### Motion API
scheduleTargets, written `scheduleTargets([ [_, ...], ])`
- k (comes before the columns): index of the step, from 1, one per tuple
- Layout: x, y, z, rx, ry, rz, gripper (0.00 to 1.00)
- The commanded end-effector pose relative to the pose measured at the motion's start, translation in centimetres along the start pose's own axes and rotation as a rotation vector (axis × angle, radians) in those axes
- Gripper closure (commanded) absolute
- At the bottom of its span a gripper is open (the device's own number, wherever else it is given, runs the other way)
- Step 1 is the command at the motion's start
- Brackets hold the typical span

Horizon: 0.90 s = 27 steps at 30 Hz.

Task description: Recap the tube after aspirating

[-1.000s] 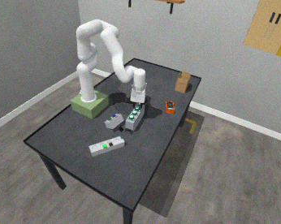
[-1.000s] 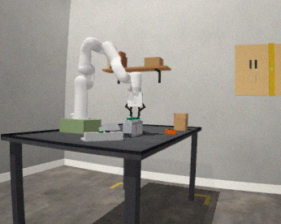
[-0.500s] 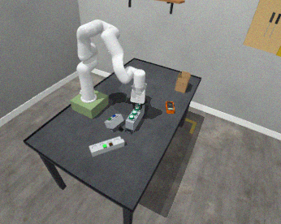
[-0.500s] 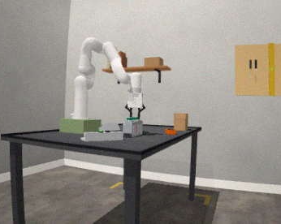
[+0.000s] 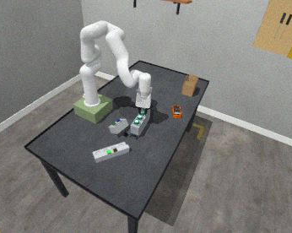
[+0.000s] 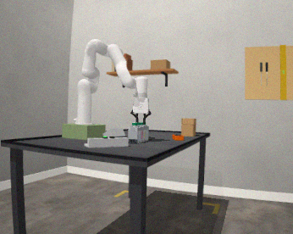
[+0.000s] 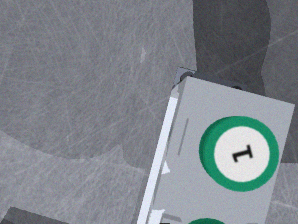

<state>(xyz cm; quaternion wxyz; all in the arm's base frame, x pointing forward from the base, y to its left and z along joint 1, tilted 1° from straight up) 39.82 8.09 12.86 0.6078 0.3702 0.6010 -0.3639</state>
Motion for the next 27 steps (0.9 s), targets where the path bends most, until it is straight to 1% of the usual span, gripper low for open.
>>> scheduleTargets([
  [1,-0.09,0.10,0.06,0.000,0.002,0.005,1.00],
  [11,-0.09,0.10,0.06,0.000,0.002,0.005,1.00],
  [14,-0.09,0.10,0.06,0.060,0.002,0.004,1.00],
  [16,-0.09,0.10,0.06,0.060,0.002,0.004,1.00],
  [27,-0.09,0.10,0.06,0.280,0.002,0.004,1.00],
])
Point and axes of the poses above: the point where the finger pads meet when closed, its own x axis out along the fingers, its own y axis across the jaws, z = x × y, the point moved 9 cm from there along -x, back along the fingers, and after that the axes turned 7 degrees about -x, right-handed, at the moved point
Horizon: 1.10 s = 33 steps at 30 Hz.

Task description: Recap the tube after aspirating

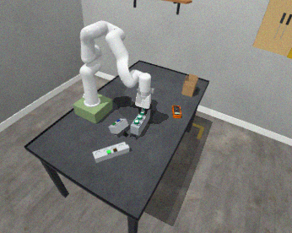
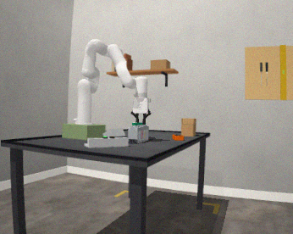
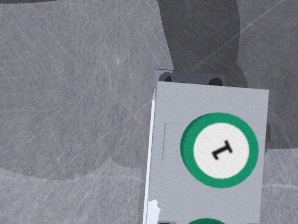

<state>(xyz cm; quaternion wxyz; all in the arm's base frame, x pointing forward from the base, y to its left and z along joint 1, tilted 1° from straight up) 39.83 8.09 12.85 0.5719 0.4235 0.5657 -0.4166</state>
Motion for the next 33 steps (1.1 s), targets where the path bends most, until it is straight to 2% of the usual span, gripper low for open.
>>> scheduleTargets([
  [1,-0.10,0.10,0.04,0.119,0.003,0.004,1.00],
  [12,-0.10,0.10,0.04,0.299,0.003,0.004,1.00],
  [17,-0.10,0.10,0.04,0.308,0.003,0.004,1.00],
  [18,-0.10,0.10,0.04,0.308,0.003,0.004,0.54],
  [30,-0.10,0.10,0.04,0.308,0.003,0.004,0.54],
  [33,-1.00,0.10,0.04,0.308,0.003,0.004,0.54],
])
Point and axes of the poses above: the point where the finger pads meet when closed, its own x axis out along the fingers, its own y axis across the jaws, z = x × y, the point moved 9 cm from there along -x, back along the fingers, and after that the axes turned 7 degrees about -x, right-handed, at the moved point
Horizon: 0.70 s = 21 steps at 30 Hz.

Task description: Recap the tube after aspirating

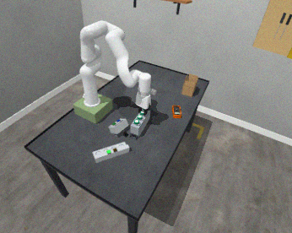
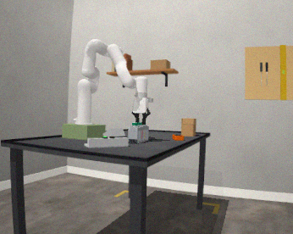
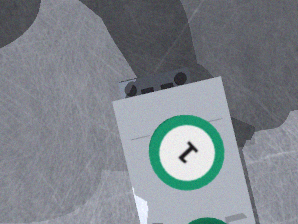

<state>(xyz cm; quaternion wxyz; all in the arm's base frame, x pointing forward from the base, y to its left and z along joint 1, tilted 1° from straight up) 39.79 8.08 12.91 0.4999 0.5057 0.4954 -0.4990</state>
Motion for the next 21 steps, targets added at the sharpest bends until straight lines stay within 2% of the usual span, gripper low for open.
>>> scheduleTargets([
  [1,-1.2,0.2,0.0,0.000,0.004,0.005,0.54],
  [14,-4.6,0.1,0.0,0.000,0.004,0.005,0.54],
  [19,-4.6,0.1,0.0,0.000,0.004,0.005,0.54],
  [21,-4.6,0.3,1.7,-0.167,0.003,0.005,0.54],
])
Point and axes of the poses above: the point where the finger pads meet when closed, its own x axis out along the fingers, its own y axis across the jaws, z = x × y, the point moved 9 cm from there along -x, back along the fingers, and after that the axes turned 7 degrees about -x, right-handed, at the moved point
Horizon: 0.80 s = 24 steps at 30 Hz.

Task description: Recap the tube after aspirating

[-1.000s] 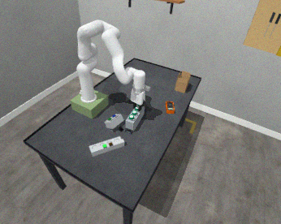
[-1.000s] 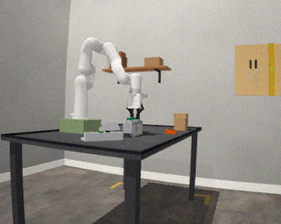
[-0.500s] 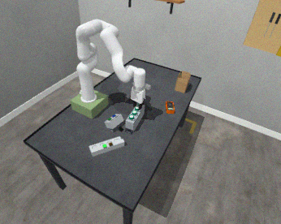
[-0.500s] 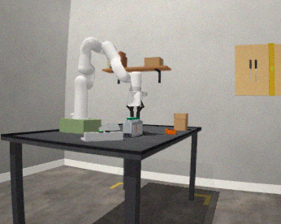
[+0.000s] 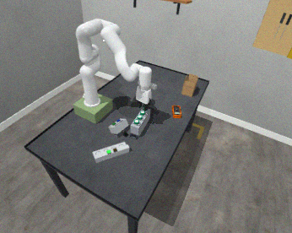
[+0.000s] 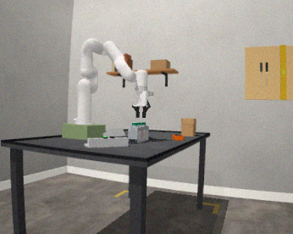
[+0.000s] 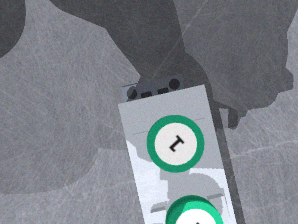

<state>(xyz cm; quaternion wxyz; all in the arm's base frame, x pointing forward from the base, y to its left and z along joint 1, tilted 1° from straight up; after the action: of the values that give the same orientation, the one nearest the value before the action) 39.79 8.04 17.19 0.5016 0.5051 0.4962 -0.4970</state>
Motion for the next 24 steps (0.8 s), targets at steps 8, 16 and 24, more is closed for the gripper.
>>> scheduleTargets([
  [8,-0.3,0.7,5.2,-0.476,0.002,0.003,0.54],
  [16,-0.3,0.7,5.2,-0.484,0.002,0.003,0.54],
  [24,0.9,0.7,5.2,-0.484,0.002,0.003,0.54],
])
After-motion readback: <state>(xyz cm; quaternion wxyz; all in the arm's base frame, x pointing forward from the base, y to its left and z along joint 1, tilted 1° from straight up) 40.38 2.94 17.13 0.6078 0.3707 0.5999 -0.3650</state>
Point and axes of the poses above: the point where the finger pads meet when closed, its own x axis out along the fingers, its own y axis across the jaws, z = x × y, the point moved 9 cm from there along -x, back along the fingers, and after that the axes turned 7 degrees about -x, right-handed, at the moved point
